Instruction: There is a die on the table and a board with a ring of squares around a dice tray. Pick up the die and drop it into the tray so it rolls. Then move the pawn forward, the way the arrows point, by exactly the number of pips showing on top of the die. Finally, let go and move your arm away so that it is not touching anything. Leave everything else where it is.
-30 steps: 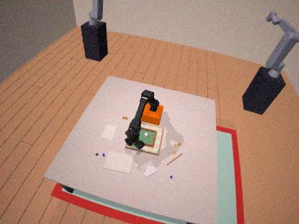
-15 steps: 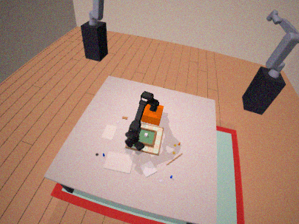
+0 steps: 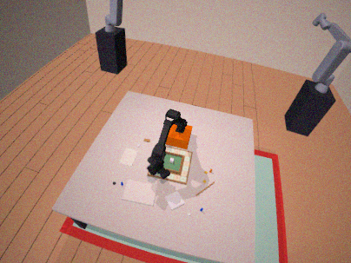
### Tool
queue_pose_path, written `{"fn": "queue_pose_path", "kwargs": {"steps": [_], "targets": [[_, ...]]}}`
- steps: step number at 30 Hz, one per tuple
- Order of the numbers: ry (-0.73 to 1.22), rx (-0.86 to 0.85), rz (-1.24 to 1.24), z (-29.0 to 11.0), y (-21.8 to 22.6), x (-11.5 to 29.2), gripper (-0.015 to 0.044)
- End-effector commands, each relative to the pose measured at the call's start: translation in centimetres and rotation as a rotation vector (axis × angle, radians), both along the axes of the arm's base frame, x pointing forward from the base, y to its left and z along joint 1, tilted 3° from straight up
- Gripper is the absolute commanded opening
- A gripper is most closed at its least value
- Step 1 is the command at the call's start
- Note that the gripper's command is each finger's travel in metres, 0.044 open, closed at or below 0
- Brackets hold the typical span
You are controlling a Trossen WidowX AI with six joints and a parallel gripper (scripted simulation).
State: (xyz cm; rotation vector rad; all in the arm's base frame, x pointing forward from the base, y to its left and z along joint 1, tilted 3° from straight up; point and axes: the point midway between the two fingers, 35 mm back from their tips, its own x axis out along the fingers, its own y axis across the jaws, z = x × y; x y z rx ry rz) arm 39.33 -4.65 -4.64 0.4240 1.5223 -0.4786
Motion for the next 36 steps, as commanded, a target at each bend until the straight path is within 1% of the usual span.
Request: {"fn": "queue_pose_path", "kwargs": {"steps": [1, 8, 14, 17, 21, 33, 36], "targets": [[0.003, -0.002, -0.001, 1.0, 0.0, 0.1, 0.0000], [0.002, -0.002, -0.001, 6.5, 0.0, 0.6, 0.0000], [0.003, -0.002, -0.001, 11.4, 0.1, 0.3, 0.0000], [0.003, -0.002, -0.001, 12.6, 0.1, 0.1, 0.0000], [0.003, -0.001, -0.001, 12.2, 0.6, 0.2, 0.0000], [0.004, 0.007, -0.001, 5.4, 8.6, -0.5, 0.0000], [0.004, 0.008, -0.001, 4.6, 9.5, -0.7, 0.0000]]}}
